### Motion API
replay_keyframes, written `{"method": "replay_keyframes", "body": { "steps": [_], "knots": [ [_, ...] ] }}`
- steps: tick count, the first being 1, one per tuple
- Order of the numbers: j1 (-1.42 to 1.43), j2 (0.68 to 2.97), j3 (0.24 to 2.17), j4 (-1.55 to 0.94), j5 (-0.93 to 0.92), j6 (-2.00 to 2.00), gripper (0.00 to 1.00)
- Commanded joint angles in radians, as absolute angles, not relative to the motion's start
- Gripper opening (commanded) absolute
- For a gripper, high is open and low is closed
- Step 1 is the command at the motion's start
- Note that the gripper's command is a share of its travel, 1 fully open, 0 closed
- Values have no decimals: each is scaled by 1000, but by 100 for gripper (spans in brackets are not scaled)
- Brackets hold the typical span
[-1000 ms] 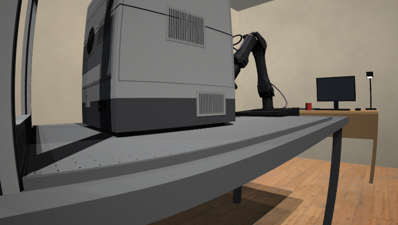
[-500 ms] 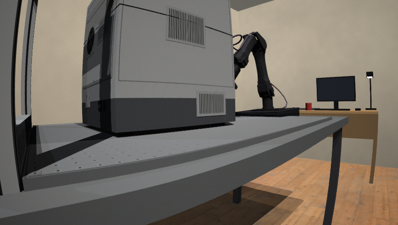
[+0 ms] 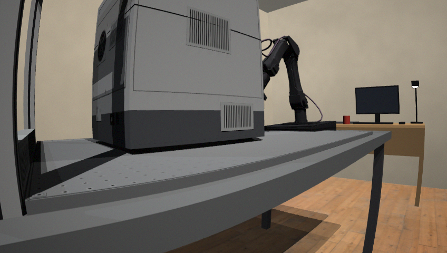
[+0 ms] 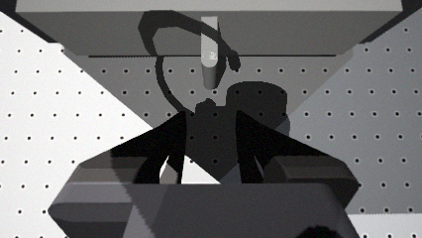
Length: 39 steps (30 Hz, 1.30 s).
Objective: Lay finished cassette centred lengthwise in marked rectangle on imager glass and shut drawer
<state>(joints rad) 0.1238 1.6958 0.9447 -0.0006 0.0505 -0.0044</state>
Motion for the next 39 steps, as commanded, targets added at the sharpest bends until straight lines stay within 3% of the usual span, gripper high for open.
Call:
{"method": "replay_keyframes", "body": {
  "steps": [1,11,25,27,36,39],
  "knots": [
    [131,1664,962,-3,60,4,35],
    [131,1664,962,-3,60,4,35],
    [129,1659,1212,-707,43,27,35],
    [129,1659,1212,-707,43,27,35],
    [116,1761,1417,-1124,32,40,35],
    [118,1720,1399,-1165,30,40,35]
  ]
}}
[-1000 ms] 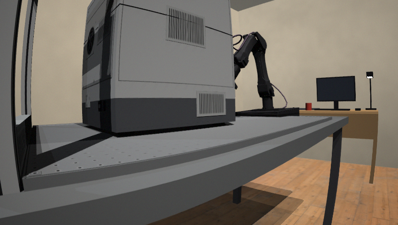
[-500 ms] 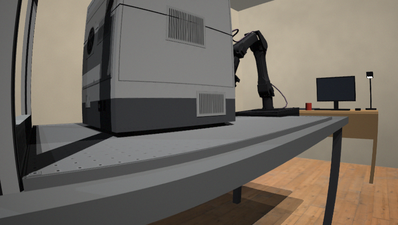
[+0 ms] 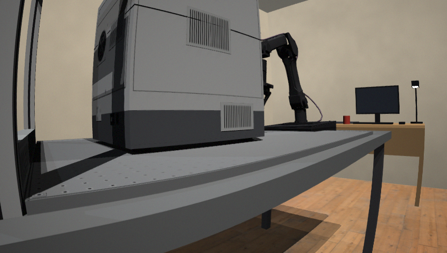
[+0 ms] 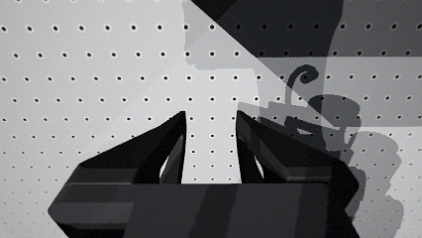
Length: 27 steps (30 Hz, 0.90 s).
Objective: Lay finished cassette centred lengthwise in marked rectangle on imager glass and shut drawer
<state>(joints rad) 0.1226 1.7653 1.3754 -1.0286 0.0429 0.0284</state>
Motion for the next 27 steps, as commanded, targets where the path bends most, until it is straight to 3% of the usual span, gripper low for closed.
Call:
{"method": "replay_keyframes", "body": {
  "steps": [1,12,27],
  "knots": [
    [119,1711,1354,-1171,30,40,35],
    [122,1537,1170,-1167,30,39,35],
    [122,1537,1206,-1147,30,38,35]
  ]
}}
